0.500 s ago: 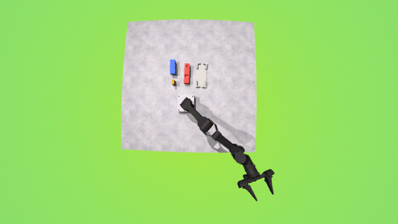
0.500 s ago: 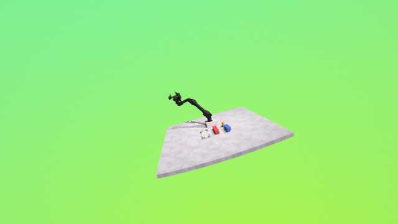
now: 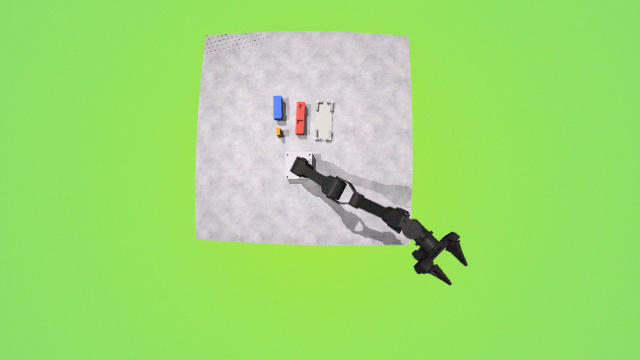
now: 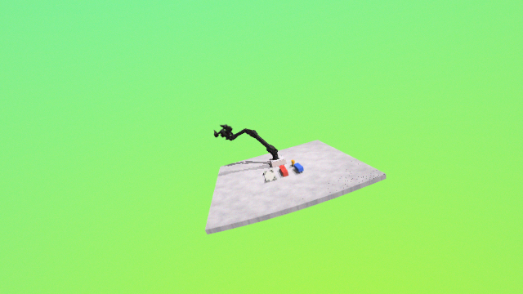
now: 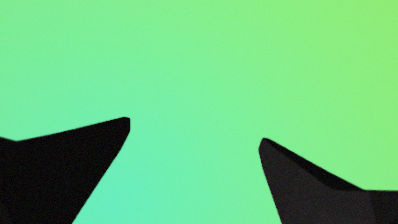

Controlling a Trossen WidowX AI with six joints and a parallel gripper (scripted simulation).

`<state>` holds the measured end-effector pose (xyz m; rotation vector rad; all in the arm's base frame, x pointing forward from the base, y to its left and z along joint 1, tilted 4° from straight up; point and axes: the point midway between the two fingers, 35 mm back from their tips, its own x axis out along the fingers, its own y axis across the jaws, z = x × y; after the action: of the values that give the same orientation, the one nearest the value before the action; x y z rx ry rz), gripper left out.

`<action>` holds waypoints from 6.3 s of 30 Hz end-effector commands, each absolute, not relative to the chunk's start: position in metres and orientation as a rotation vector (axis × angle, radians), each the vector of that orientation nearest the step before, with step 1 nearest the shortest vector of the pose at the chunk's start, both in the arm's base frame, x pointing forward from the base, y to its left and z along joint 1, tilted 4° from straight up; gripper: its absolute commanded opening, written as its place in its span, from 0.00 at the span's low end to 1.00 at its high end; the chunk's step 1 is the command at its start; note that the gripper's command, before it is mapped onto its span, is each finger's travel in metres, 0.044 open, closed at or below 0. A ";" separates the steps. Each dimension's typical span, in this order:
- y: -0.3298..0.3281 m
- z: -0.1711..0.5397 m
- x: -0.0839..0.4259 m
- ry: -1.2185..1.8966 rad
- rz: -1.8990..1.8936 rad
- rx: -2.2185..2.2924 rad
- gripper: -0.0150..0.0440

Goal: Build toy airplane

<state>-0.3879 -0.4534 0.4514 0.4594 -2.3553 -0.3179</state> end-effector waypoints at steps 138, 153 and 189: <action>-0.039 -0.025 0.276 1.603 -0.141 0.184 0.58; -0.041 -0.003 0.282 1.603 -0.141 0.184 0.25; -0.043 0.106 0.281 1.603 -0.142 0.184 0.25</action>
<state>0.2808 -0.0435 0.0960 -0.5271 -4.5997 0.4134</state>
